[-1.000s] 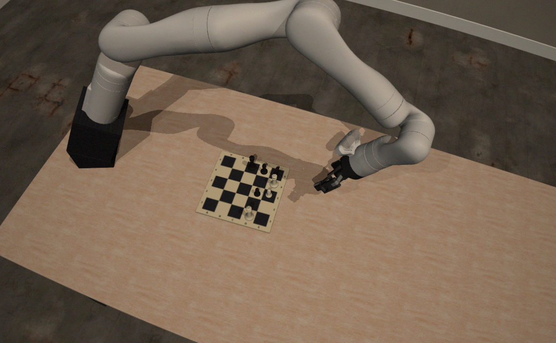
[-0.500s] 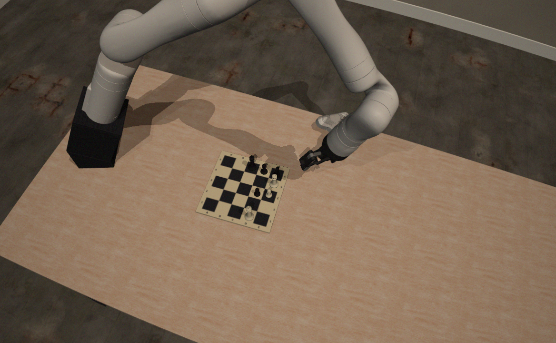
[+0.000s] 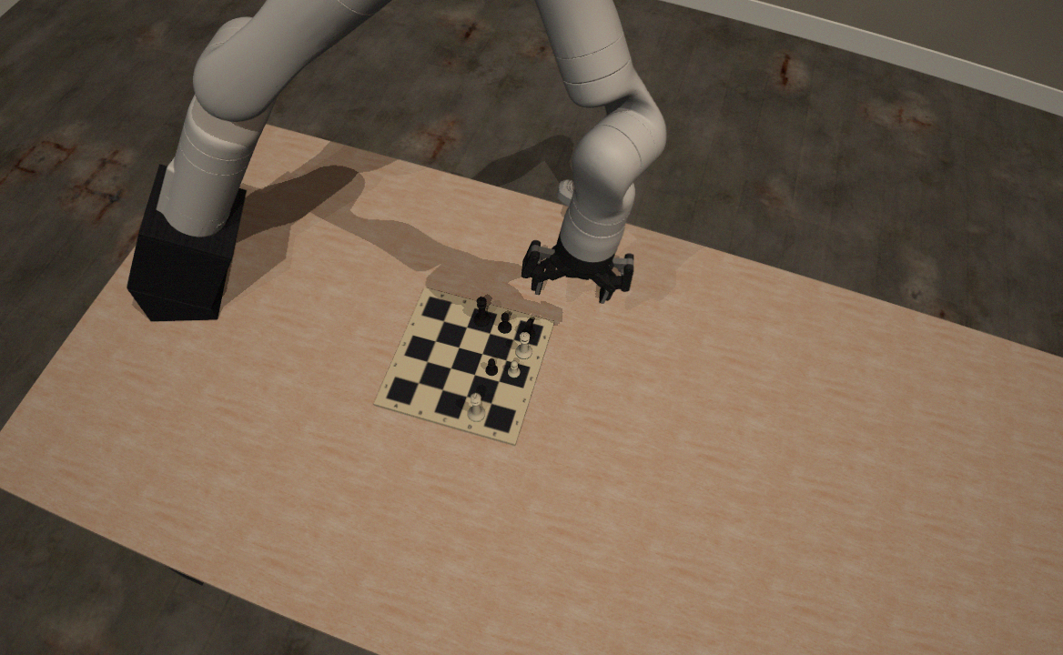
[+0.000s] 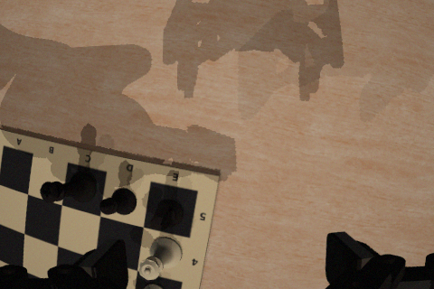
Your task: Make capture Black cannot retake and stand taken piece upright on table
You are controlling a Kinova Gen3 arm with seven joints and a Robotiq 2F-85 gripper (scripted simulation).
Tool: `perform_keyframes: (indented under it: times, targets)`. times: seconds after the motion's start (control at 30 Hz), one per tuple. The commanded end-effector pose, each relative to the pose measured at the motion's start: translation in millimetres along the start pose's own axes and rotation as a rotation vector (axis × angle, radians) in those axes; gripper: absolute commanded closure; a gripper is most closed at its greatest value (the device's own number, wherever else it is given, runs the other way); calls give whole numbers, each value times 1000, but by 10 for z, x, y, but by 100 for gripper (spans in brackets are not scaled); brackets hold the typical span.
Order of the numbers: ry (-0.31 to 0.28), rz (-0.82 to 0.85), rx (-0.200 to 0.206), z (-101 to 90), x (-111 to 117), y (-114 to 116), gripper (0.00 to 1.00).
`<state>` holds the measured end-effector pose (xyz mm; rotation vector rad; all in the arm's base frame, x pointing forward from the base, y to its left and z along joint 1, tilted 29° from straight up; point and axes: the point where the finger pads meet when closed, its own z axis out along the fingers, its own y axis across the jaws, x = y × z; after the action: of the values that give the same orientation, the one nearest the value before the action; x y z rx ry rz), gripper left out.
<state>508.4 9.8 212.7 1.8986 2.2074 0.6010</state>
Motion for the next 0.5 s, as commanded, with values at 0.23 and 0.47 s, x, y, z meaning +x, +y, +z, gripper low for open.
perform_keyframes:
  times: [0.23,0.47]
  targets:
    - [-42,179,-75,-196,50,-390,0]
    - [-57,250,-97,-230,27,-532,0]
